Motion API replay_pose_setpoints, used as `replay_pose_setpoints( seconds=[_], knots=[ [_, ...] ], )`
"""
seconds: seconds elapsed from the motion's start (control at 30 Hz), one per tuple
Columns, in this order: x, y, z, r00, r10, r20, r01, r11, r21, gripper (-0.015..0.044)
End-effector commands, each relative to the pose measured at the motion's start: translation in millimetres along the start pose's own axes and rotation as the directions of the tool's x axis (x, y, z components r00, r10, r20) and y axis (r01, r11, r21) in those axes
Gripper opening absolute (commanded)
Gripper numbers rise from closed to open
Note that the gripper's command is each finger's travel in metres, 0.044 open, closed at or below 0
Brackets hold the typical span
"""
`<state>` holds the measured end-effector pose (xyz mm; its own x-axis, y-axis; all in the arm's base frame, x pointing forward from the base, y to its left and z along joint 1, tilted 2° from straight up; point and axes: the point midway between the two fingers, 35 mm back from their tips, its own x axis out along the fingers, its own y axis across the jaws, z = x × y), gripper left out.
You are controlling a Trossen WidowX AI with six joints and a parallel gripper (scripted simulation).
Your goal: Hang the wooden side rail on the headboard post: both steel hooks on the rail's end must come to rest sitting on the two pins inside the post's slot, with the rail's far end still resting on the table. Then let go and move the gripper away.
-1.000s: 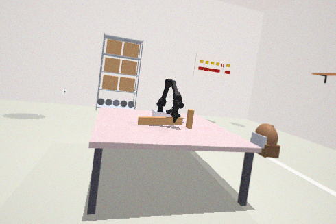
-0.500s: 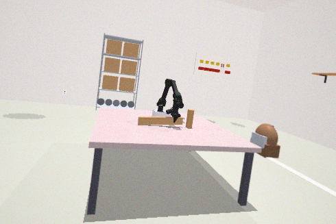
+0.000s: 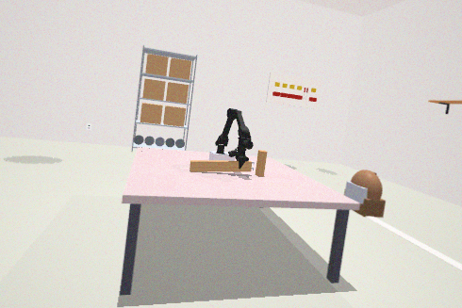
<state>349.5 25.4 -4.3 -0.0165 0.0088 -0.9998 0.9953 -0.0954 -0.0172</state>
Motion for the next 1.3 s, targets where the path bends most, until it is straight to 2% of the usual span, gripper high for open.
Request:
replay_pose_setpoints(
  seconds=[0.0, 1.27],
  knots=[
    [-3.9, 3.5, -0.5, 1.0, 0.013, 0.001, -0.013, 1.0, 0.0, 0.0],
    [-4.2, 4.8, -4.7, 1.0, 0.013, 0.001, -0.013, 1.0, 0.0, 0.0]
  ],
)
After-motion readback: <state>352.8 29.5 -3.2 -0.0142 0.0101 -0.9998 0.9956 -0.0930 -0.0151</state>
